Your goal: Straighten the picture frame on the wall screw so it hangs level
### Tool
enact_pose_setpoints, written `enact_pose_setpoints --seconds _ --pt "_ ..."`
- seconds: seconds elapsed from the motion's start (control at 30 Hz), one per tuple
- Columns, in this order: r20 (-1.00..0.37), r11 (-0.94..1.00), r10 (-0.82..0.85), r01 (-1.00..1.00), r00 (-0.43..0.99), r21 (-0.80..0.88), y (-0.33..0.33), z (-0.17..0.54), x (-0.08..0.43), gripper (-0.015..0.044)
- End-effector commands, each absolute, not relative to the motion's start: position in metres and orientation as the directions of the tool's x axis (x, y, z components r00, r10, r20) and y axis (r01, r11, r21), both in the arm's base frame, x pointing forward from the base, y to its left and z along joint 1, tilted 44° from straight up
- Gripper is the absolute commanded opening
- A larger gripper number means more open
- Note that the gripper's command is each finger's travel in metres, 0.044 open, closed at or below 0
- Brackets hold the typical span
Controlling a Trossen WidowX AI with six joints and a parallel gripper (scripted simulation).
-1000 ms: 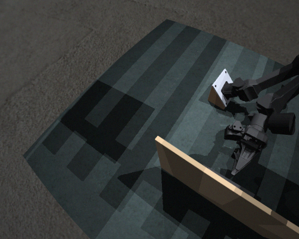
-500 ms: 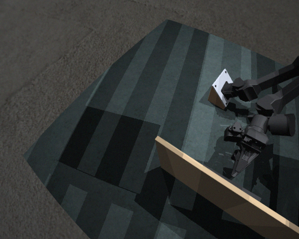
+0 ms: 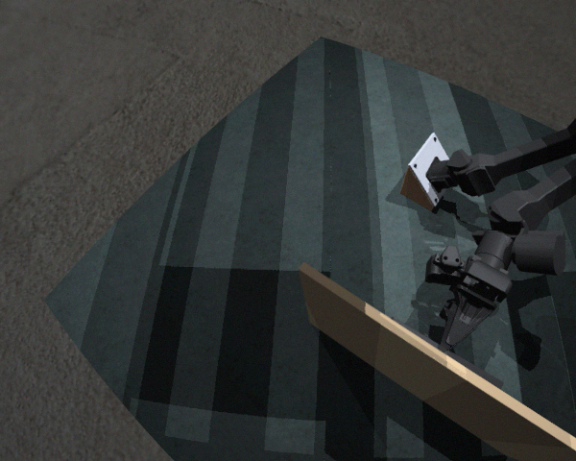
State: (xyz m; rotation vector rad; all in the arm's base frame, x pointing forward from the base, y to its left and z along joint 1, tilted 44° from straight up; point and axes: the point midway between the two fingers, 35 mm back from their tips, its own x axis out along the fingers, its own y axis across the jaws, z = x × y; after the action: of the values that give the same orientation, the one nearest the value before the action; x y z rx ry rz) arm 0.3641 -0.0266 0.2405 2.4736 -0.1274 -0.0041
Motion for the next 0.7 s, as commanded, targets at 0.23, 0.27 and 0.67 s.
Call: enact_pose_setpoints --seconds 0.23,0.27,0.67 --pt "0.041 -0.779 -0.087 -0.094 0.995 0.620 -0.0273 0.2447 0.3803 0.0260" --pt "0.041 -0.779 -0.087 -0.094 0.995 0.620 -0.0273 0.2447 0.3805 0.0260" --pt "0.041 -0.779 -0.087 -0.094 0.995 0.620 -0.0273 0.2447 0.3805 0.0260"
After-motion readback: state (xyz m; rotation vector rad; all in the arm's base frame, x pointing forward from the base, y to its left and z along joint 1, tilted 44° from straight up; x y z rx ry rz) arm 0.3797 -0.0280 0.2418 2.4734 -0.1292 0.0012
